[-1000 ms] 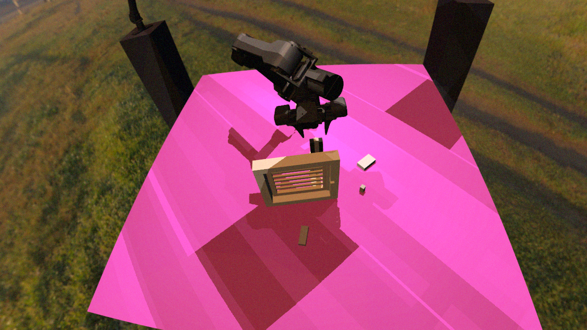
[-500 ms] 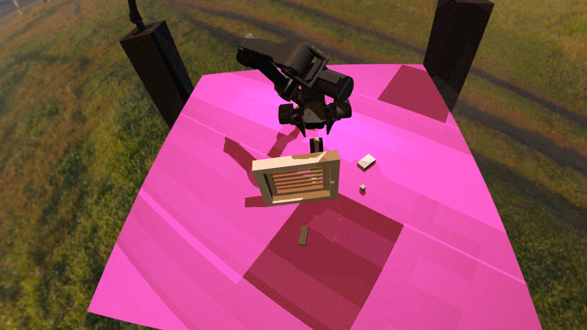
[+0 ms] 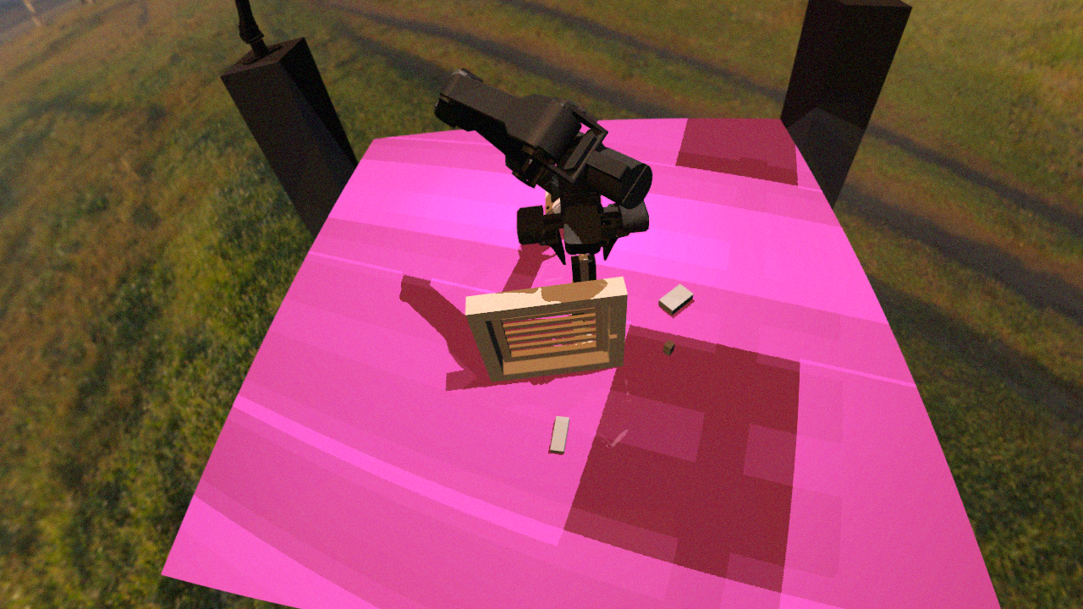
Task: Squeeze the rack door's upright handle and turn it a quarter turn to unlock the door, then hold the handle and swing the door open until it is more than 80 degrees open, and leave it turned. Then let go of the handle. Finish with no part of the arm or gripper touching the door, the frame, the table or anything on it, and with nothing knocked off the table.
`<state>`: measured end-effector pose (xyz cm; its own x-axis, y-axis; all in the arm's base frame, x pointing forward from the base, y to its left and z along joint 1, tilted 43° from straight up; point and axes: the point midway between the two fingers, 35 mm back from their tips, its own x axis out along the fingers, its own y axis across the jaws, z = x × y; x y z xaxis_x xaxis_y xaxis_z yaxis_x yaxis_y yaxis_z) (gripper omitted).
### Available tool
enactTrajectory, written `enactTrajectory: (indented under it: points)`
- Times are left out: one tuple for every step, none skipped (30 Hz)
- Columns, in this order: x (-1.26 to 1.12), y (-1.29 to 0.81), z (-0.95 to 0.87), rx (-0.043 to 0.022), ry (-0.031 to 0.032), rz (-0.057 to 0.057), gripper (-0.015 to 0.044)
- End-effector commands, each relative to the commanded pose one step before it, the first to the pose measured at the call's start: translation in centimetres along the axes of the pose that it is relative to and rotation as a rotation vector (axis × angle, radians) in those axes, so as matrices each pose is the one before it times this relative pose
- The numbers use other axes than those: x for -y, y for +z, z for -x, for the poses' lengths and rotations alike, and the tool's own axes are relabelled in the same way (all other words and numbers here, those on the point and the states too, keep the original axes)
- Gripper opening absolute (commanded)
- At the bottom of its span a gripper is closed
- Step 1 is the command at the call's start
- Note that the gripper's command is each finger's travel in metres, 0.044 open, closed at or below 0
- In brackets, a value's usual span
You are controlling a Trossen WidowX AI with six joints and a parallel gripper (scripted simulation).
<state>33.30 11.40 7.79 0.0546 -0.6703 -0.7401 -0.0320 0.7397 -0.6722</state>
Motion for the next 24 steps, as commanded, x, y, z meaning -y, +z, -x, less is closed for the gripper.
enactTrajectory:
  points:
    - [0.108, -0.050, -1.039, -0.01064, -0.00755, 0.0088, 0.0298]
    - [0.002, -0.001, -0.163, -0.00157, 0.00005, 0.0009, 0.0298]
    - [0.002, -0.002, -0.163, -0.00157, 0.00005, 0.0009, 0.0298]
    - [0.003, -0.003, -0.163, -0.00157, 0.00005, 0.0009, 0.0298]
    - [0.003, -0.003, -0.163, -0.00157, 0.00006, 0.0009, 0.0298]
    - [0.003, -0.004, -0.163, -0.00157, 0.00006, 0.0009, 0.0298]
    - [0.003, -0.004, -0.163, -0.00157, 0.00006, 0.0009, 0.0298]
    - [0.004, -0.005, -0.163, -0.00157, 0.00007, 0.0009, 0.0298]
    - [0.004, -0.006, -0.163, -0.00157, 0.00007, 0.0009, 0.0298]
    - [0.004, -0.006, -0.163, -0.00157, 0.00008, 0.0009, 0.0298]
    - [0.004, -0.007, -0.163, -0.00157, 0.00008, 0.0009, 0.0298]
    - [0.005, -0.008, -0.163, -0.00157, 0.00008, 0.0009, 0.0298]
    - [0.005, -0.008, -0.163, -0.00157, 0.00009, 0.0009, 0.0298]
    - [0.005, -0.009, -0.163, -0.00157, 0.00009, 0.0009, 0.0298]
    - [0.005, -0.009, -0.163, -0.00157, 0.00009, 0.0009, 0.0298]
    - [0.006, -0.010, -0.163, -0.00157, 0.00010, 0.0009, 0.0298]
    - [0.006, -0.011, -0.163, -0.00157, 0.00010, 0.0009, 0.0298]
    - [0.006, -0.011, -0.163, -0.00157, 0.00010, 0.0009, 0.0298]
    - [0.006, -0.012, -0.163, -0.00157, 0.00011, 0.0009, 0.0298]
    - [0.005, -0.010, -0.134, -0.00129, 0.00009, 0.0007, 0.0298]
    - [0.003, -0.006, -0.080, -0.00078, 0.00006, 0.0004, 0.0298]
    - [0.001, -0.002, -0.027, -0.00026, 0.00002, 0.0001, 0.0298]
    - [0.000, 0.000, 0.000, 0.00000, 0.00000, 0.0000, 0.0271]
    - [0.000, 0.000, 0.000, 0.00000, 0.00000, 0.0000, 0.0245]
